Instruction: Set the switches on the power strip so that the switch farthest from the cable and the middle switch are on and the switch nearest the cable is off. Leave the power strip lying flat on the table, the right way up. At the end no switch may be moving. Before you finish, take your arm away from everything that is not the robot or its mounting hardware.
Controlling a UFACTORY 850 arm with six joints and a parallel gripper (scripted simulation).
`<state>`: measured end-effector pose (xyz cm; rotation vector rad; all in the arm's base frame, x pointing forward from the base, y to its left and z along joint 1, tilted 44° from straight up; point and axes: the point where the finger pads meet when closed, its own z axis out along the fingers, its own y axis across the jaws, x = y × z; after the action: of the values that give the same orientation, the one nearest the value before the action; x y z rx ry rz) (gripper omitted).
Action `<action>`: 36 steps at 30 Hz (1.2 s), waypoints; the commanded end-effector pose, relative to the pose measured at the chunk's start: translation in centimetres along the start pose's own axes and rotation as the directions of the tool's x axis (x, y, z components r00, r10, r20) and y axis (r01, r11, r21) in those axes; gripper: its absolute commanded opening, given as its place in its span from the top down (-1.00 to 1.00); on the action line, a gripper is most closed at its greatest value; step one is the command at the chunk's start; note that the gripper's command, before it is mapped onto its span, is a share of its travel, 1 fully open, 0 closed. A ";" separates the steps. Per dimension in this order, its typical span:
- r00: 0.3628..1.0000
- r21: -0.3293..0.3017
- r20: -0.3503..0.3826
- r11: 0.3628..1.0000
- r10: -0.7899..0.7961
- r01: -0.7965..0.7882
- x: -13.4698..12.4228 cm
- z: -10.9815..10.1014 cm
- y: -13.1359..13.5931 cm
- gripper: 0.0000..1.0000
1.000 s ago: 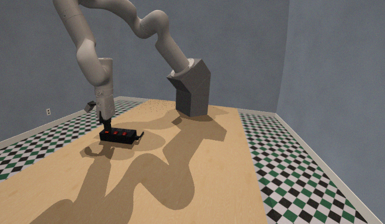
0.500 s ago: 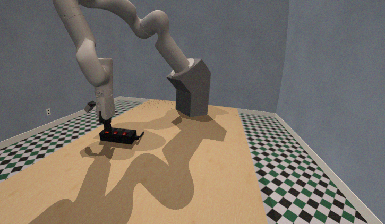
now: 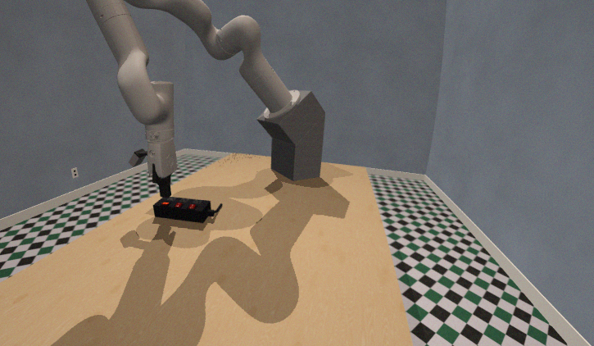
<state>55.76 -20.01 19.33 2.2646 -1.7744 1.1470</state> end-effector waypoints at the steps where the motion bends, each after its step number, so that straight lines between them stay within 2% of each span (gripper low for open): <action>1: 1.000 0.000 0.000 1.000 0.000 0.000 0.0 -1.3 0.0 1.00; 27: 1.000 0.000 0.000 1.000 0.000 0.000 0.0 -1.7 0.0 1.00; 33: 1.000 0.000 0.000 1.000 0.000 0.000 -4.3 -3.0 0.0 1.00; 36: 1.000 0.000 0.000 1.000 0.000 0.000 -4.6 -3.1 0.0 1.00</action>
<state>54.05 -16.05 19.29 2.2682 -1.7727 1.1422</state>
